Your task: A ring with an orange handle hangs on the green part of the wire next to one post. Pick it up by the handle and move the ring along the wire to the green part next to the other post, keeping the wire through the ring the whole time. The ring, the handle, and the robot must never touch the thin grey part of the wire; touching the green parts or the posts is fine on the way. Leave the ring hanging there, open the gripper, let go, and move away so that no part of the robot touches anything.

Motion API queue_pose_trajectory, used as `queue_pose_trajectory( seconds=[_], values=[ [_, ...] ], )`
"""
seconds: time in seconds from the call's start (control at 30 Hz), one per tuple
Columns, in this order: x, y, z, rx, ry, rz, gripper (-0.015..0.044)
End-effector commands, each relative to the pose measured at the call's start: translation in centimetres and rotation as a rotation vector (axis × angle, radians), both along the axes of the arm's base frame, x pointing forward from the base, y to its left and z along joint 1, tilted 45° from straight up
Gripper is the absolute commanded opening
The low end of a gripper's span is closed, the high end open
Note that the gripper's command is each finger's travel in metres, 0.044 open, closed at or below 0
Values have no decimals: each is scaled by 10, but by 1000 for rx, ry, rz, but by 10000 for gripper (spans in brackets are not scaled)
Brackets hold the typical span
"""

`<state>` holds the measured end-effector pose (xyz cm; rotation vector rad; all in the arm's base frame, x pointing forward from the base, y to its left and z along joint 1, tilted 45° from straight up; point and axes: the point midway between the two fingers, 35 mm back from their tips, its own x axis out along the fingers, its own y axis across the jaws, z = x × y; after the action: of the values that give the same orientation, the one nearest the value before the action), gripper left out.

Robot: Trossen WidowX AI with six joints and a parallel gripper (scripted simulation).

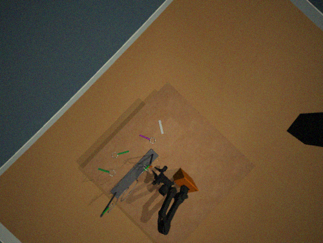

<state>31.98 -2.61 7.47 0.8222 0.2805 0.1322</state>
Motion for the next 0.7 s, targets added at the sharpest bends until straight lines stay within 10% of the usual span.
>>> queue_pose_trajectory(
  seconds=[0.0, 0.4, 0.67],
  values=[
    [-1, 1, -1, -1, 2, 4, 160],
    [-51, -11, 9, -15, 6, -2, 440],
    [-51, -11, 9, -15, 6, -2, 440]
  ],
)
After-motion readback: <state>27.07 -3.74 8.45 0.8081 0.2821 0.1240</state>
